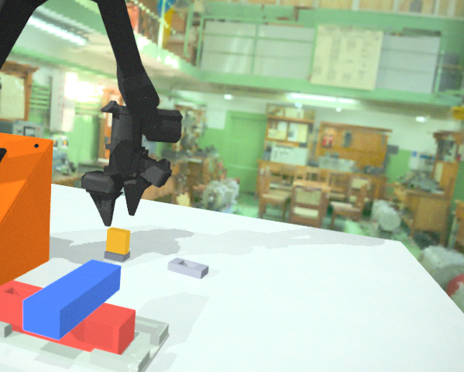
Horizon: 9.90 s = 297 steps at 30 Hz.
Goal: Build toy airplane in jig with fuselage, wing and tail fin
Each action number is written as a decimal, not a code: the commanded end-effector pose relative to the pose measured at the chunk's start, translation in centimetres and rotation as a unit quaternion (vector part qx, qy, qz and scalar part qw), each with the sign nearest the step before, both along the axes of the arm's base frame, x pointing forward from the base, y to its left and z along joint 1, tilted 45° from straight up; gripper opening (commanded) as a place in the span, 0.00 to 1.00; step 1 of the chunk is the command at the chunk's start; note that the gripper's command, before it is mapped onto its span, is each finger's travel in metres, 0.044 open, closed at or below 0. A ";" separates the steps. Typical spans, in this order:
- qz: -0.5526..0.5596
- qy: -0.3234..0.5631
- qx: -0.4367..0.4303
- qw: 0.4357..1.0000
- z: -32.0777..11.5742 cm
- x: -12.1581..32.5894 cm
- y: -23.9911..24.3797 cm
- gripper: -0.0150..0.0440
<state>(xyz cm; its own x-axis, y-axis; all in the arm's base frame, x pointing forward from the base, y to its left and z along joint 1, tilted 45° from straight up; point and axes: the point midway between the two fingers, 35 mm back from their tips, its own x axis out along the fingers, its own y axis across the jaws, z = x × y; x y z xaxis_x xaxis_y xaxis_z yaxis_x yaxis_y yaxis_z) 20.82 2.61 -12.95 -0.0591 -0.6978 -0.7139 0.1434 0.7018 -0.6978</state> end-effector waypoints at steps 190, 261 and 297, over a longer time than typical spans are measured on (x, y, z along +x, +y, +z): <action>0.016 0.005 0.008 1.000 19.5 -1.3 -15.0 0.25; 0.008 0.011 -0.011 1.000 18.1 -3.6 -20.0 0.26; 0.010 0.011 -0.007 1.000 24.0 -2.7 -12.8 0.69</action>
<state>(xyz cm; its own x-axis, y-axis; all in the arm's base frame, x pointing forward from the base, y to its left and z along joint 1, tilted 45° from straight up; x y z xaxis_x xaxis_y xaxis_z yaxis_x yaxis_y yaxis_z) 18.14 -10.56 10.56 -0.0589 -0.7034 -0.7083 0.1068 0.7011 -0.7051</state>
